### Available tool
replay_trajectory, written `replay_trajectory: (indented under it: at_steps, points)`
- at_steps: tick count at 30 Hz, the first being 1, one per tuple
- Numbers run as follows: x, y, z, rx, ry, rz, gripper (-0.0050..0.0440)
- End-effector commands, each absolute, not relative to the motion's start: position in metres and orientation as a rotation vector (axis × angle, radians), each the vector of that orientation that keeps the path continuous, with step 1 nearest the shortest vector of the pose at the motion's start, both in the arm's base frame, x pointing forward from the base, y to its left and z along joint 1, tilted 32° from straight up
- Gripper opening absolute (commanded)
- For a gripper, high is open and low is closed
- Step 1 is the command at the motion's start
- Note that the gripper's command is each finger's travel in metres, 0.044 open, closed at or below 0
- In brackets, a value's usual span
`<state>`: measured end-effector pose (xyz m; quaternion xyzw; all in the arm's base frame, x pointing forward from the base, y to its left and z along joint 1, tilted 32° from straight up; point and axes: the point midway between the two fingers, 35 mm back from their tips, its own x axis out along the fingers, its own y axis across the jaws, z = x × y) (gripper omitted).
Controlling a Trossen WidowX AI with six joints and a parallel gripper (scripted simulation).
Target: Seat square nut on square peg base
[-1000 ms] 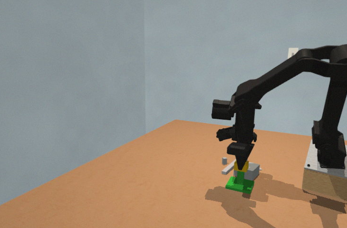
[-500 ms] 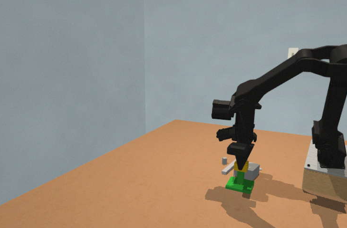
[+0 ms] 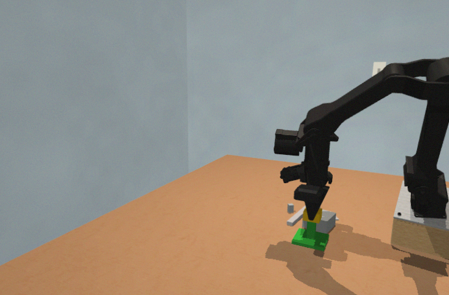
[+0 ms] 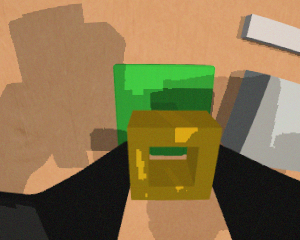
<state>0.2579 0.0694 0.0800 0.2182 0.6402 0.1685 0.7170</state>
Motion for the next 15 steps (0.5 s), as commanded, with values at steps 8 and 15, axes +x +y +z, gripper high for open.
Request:
replay_trajectory:
  at_steps: [8, 15]
  points:
    - [0.2592, 0.0705, 0.0776, 0.485, 1.415, 0.368, 0.0000]
    - [0.2595, 0.0714, 0.0760, 0.485, 1.415, 0.368, 0.0000]
